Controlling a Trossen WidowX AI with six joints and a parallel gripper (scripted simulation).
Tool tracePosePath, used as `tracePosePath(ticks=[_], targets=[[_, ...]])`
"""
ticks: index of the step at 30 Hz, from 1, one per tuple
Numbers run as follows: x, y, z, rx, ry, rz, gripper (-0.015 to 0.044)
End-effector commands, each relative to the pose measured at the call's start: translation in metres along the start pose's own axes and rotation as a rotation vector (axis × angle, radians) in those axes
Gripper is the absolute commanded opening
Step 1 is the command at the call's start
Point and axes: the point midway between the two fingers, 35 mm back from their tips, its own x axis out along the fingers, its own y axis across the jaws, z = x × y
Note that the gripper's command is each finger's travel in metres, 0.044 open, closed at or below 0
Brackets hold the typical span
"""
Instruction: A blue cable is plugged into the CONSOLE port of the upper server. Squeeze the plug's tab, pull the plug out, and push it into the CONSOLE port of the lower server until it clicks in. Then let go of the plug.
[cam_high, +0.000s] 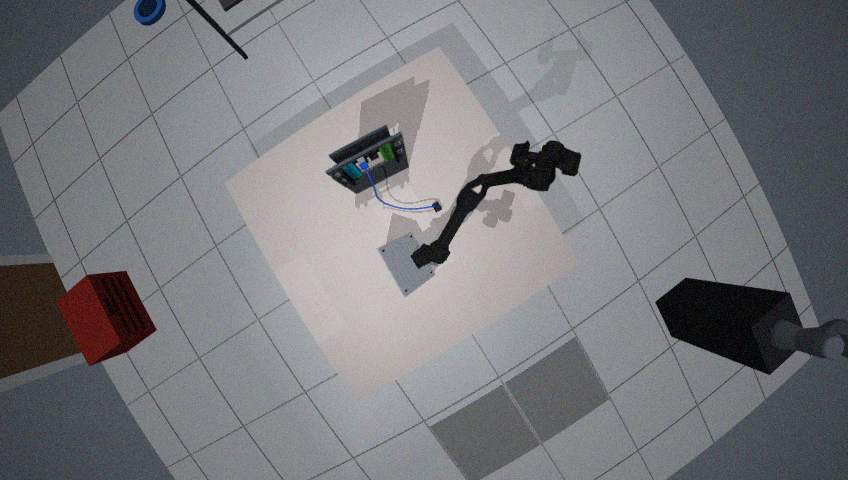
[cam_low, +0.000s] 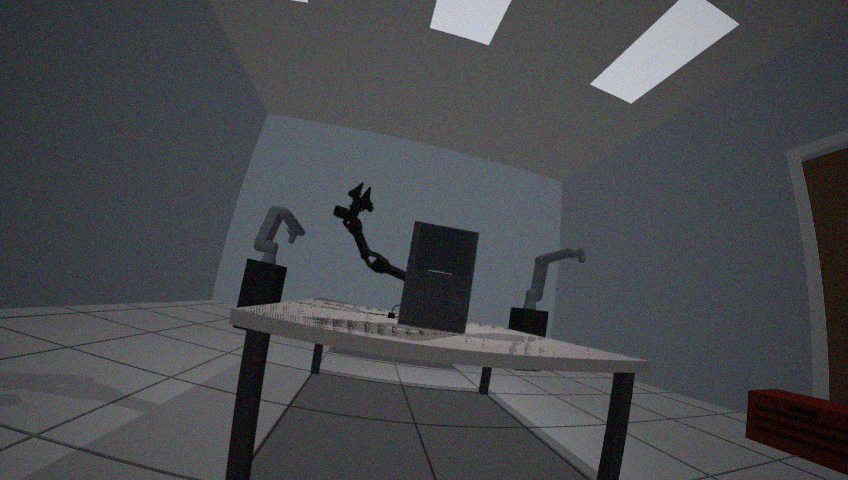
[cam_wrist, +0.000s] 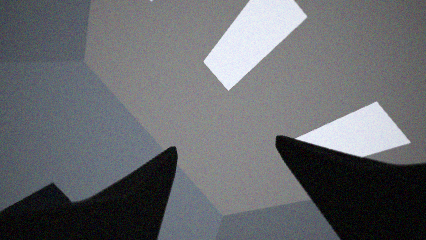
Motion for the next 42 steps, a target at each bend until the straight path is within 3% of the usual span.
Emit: tracePosePath(ticks=[1, 6, 10, 22, 33, 42], targets=[[0.000, -0.001, 0.002, 0.009, 0.002, 0.002, 0.0374], [0.011, -0.009, 0.051, 0.242, 0.064, 0.050, 0.0242], [0.028, -0.001, 0.096, 0.462, 0.130, 0.088, 0.0239], [0.075, 0.083, 0.173, 0.910, 0.356, 0.166, 0.0239], [0.093, 0.182, 0.207, 1.334, 0.568, 0.147, 0.0239], [0.084, 0.277, 0.217, 1.684, 0.790, 0.066, 0.0239]])
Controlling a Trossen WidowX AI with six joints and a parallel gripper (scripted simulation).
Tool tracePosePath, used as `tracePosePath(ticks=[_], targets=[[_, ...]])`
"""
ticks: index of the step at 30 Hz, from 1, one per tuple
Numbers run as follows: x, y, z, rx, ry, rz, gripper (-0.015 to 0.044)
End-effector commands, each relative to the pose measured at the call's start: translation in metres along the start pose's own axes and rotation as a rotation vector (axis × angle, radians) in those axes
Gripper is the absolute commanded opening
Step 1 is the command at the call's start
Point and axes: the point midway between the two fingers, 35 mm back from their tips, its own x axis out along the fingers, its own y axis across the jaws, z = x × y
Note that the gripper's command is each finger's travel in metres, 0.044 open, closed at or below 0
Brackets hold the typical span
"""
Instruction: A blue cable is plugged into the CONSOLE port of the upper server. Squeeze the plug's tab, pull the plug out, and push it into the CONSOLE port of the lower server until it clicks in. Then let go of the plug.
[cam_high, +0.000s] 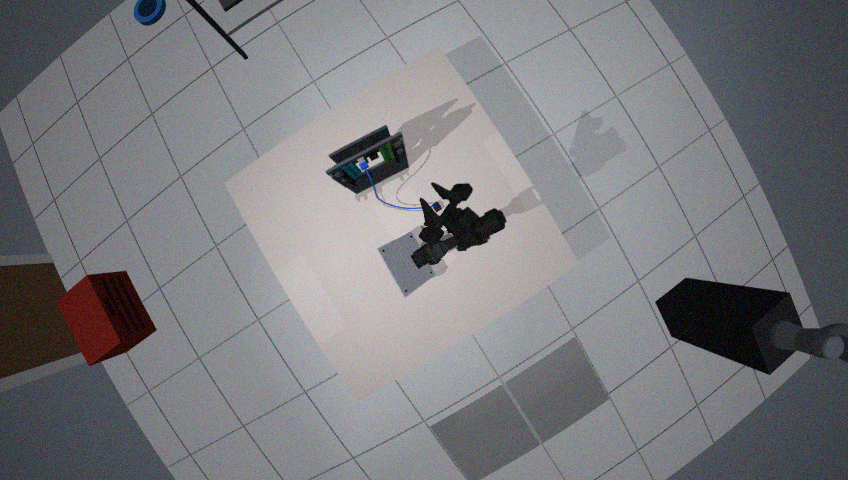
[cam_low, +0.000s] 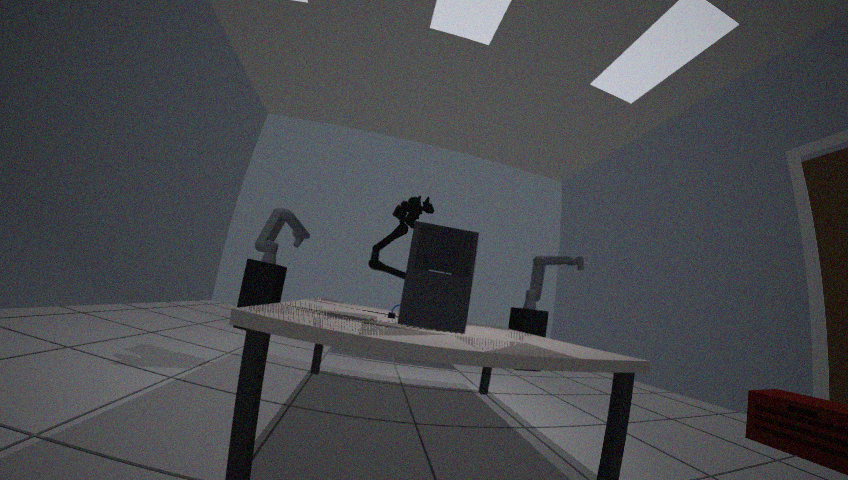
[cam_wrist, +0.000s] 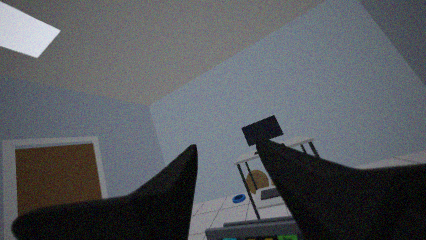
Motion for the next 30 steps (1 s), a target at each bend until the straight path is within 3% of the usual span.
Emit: tracePosePath(ticks=[1, 11, 21, 30], targets=[[0.022, 0.012, -0.068, 0.291, 0.096, -0.063, 0.0239], [0.034, 0.010, -0.183, 0.751, 0.216, -0.233, 0.0239], [0.012, -0.007, -0.296, 1.220, 0.272, -0.488, 0.0239], [0.010, -0.008, -0.301, 1.242, 0.272, -0.501, 0.0239]])
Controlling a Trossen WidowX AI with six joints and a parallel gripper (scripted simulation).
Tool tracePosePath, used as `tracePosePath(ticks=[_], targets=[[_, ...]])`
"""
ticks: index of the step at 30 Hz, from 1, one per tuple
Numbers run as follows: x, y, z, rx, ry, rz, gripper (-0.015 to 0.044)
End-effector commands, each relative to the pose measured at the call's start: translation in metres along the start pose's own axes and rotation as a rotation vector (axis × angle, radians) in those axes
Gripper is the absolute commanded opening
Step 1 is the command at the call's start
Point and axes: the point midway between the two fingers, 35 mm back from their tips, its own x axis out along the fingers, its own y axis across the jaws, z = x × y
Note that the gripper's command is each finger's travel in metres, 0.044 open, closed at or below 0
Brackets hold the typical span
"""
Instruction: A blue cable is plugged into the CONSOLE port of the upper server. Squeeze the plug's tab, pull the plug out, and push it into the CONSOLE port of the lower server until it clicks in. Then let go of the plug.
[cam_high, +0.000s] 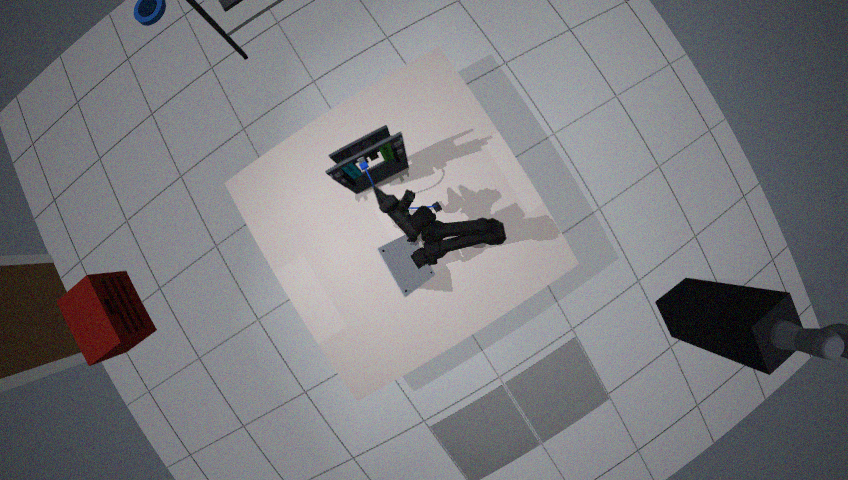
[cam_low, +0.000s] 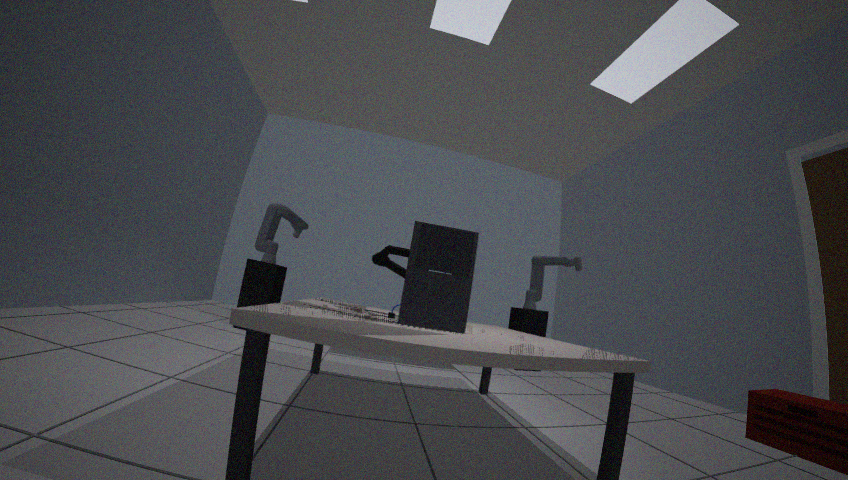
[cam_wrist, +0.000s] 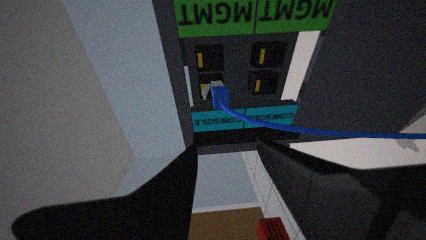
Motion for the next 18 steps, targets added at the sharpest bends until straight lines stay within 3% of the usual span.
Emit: tracePosePath(ticks=[1, 7, 18], targets=[[0.002, -0.002, 0.000, 0.025, 0.001, -0.001, 0.0239], [0.057, -0.002, 0.015, 0.025, -0.002, 0.002, 0.0239], [0.067, -0.001, 0.018, 0.025, -0.002, 0.002, 0.0239]])
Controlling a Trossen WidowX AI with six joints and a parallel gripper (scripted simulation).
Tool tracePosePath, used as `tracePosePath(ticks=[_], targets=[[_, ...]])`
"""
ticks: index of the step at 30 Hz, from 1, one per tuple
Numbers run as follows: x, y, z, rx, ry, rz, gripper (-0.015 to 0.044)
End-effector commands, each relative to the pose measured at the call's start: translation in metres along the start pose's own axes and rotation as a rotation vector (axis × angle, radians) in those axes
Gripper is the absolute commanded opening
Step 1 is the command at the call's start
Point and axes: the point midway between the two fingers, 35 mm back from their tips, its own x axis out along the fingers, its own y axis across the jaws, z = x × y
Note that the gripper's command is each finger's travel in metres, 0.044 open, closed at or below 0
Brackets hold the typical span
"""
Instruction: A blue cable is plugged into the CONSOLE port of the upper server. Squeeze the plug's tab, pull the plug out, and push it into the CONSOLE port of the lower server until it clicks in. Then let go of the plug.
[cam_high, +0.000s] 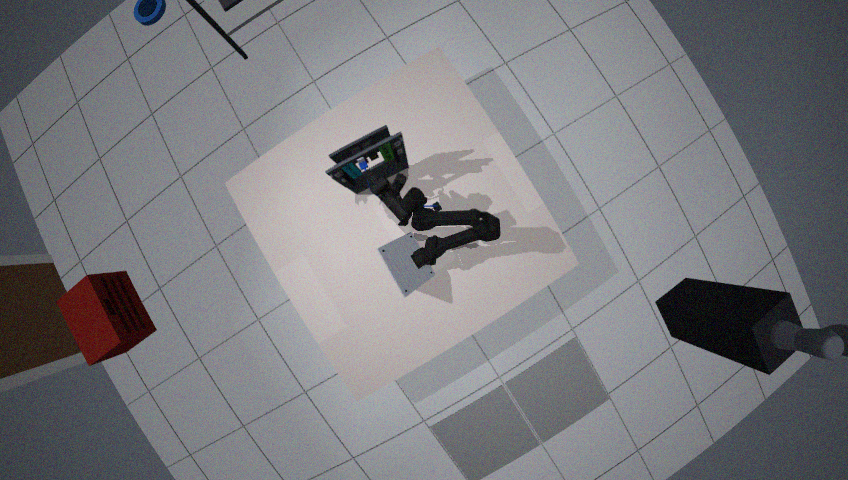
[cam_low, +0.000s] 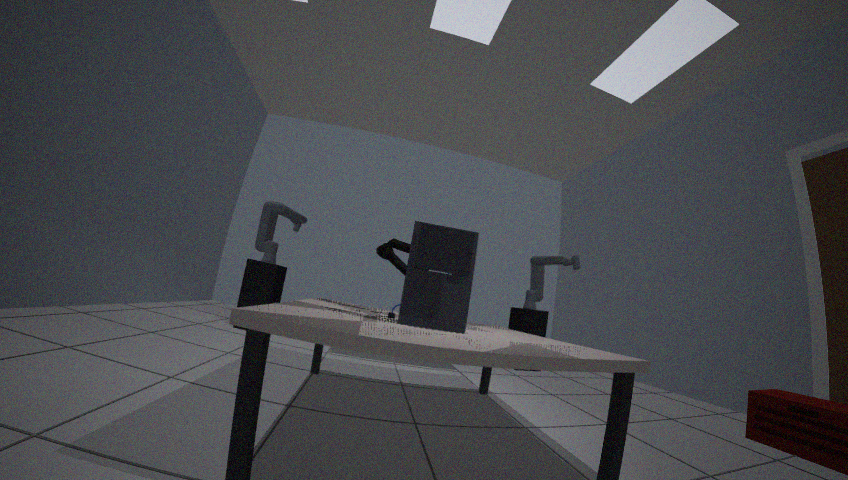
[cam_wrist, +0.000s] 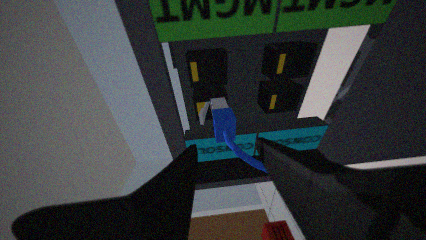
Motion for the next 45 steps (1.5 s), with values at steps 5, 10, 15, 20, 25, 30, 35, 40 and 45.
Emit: tracePosePath(ticks=[5, 10, 15, 20, 25, 30, 35, 40, 45], targets=[[0.012, 0.003, 0.004, -0.001, -0.001, 0.006, 0.0239], [0.020, 0.003, 0.006, -0.001, -0.001, 0.007, 0.0239], [0.027, 0.004, 0.008, -0.001, -0.002, 0.007, 0.0239], [0.035, 0.003, 0.010, -0.002, -0.002, 0.008, 0.0239], [0.043, 0.003, 0.012, -0.002, -0.003, 0.008, 0.0239], [0.050, 0.002, 0.015, -0.002, -0.003, 0.008, 0.0239], [0.051, 0.000, 0.014, 0.001, -0.003, 0.002, 0.0233], [0.051, 0.000, 0.014, 0.001, -0.003, 0.002, 0.0199], [0.051, 0.000, 0.014, 0.001, -0.003, 0.002, 0.0166]])
